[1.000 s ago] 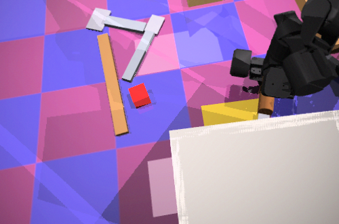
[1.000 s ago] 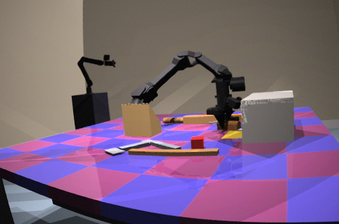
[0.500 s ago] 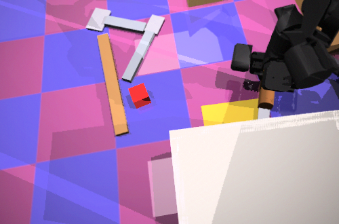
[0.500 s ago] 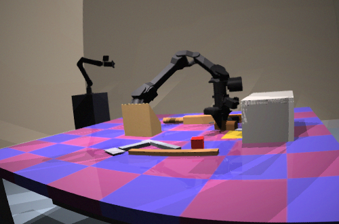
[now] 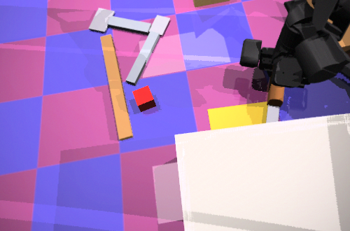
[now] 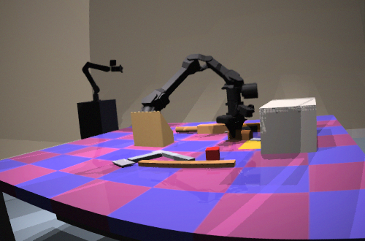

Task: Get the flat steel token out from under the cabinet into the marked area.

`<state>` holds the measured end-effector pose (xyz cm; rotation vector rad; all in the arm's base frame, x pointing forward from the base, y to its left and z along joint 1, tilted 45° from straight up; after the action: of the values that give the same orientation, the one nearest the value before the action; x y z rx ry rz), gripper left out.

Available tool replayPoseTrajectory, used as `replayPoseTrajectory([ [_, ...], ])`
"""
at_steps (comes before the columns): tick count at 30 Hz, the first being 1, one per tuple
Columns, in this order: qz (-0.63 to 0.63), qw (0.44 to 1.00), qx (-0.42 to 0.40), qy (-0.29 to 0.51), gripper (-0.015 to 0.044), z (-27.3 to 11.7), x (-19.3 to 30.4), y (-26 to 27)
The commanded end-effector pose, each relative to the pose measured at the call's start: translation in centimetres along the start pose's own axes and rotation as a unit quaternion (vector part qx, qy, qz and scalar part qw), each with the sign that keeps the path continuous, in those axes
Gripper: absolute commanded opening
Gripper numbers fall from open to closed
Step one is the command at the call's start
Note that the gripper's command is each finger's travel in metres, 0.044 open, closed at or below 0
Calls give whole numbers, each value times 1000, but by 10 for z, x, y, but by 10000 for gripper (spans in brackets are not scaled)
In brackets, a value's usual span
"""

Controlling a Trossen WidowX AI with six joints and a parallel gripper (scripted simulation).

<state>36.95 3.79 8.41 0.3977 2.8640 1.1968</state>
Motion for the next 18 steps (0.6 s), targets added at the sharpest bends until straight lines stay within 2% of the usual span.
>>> replayPoseTrajectory([
  [1, 1, 1000, 1, 1, 0, 1, 6, 2],
  [18, 2, 1000, 1, 2, 0, 1, 25, 7],
])
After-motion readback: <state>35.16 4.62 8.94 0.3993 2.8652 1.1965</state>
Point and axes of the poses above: the point midway between the two fingers, 35 mm back from their tips, its own z axis out along the fingers, its own y axis across the jaws, x = y × z, the point moved 6 cm from there along -z, back along the fingers, and after that the axes turned 13 degrees about -z, right-handed, at the moved point
